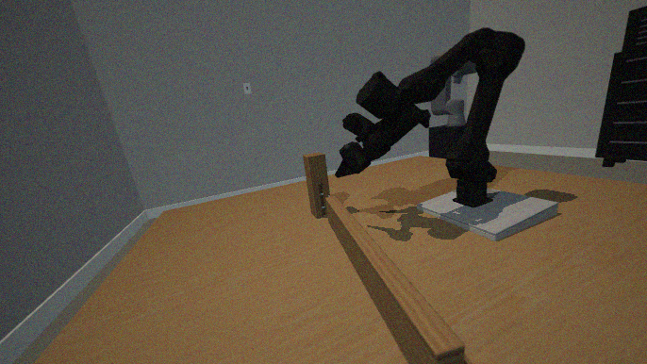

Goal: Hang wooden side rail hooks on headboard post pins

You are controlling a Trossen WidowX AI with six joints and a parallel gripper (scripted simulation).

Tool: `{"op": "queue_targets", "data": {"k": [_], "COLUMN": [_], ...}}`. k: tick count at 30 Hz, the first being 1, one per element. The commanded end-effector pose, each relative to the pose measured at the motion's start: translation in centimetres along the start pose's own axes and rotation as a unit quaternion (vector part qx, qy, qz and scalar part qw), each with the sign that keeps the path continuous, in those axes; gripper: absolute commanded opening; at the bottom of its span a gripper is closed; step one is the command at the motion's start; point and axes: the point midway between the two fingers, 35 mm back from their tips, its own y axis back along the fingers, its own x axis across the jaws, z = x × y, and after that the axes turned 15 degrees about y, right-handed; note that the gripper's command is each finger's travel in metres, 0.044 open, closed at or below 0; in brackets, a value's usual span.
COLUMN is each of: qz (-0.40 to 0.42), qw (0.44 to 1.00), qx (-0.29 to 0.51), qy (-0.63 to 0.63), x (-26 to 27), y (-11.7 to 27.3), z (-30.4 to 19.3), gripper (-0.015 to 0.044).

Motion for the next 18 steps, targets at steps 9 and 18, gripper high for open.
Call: {"op": "queue_targets", "data": {"k": [9,18], "qz": [0.141,0.34], "qw": [0.85,0.537], "qx": [0.12,0.104], "qy": [0.494,0.765], "x": [3.5,5.7], "y": [-0.7,-0.4], "z": [2.3,3.4], "gripper": [0.044,0.044]}}
